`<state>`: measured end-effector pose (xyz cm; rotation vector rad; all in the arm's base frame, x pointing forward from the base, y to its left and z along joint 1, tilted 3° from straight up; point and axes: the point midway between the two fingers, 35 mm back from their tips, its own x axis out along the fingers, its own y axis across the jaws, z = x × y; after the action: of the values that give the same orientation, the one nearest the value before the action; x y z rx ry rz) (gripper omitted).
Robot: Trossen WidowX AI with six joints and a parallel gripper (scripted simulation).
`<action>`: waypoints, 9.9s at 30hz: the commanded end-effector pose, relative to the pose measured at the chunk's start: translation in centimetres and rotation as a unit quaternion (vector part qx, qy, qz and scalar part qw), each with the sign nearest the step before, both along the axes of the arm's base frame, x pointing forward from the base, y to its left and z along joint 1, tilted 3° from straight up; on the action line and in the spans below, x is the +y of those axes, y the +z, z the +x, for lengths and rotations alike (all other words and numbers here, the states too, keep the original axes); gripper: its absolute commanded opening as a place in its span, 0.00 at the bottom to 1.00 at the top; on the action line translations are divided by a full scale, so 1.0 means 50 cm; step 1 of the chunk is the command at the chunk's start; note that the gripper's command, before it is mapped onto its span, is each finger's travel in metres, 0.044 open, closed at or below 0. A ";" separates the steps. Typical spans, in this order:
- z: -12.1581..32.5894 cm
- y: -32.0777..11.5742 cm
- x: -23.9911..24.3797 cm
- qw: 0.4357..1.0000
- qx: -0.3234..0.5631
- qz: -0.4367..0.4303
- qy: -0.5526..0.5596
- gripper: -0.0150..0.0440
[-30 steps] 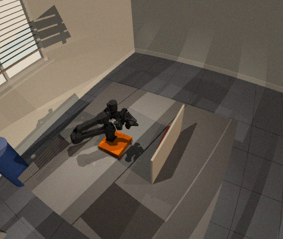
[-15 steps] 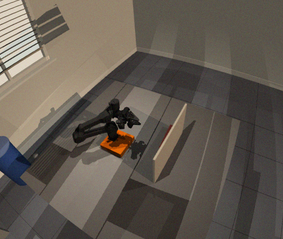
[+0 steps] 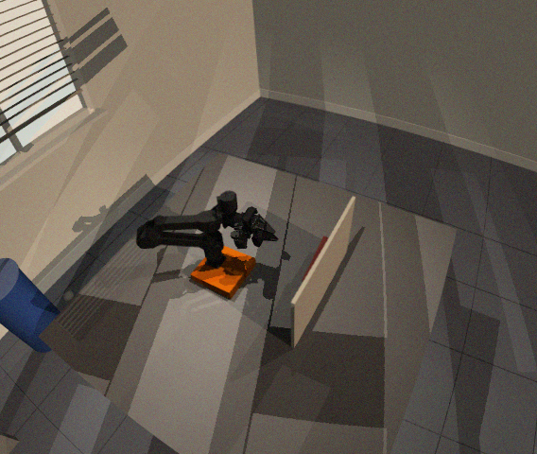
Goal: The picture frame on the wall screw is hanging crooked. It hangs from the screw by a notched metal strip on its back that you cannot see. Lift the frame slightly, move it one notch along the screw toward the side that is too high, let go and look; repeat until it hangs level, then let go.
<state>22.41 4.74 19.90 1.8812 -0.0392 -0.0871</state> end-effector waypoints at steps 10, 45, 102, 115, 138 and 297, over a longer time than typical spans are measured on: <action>0.075 -0.061 -0.031 1.000 -0.002 0.003 0.002 0.69; 0.234 -0.067 -0.041 1.000 -0.005 0.002 0.002 0.69; 0.314 -0.068 -0.047 1.000 -0.006 0.002 0.002 0.69; 0.314 -0.068 -0.047 1.000 -0.006 0.002 0.002 0.69; 0.315 -0.066 -0.046 1.000 -0.006 0.002 0.002 0.69; 0.314 -0.040 -0.054 1.000 -0.006 0.002 0.002 0.25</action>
<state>38.01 1.94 17.03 1.8831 -0.0264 -0.0984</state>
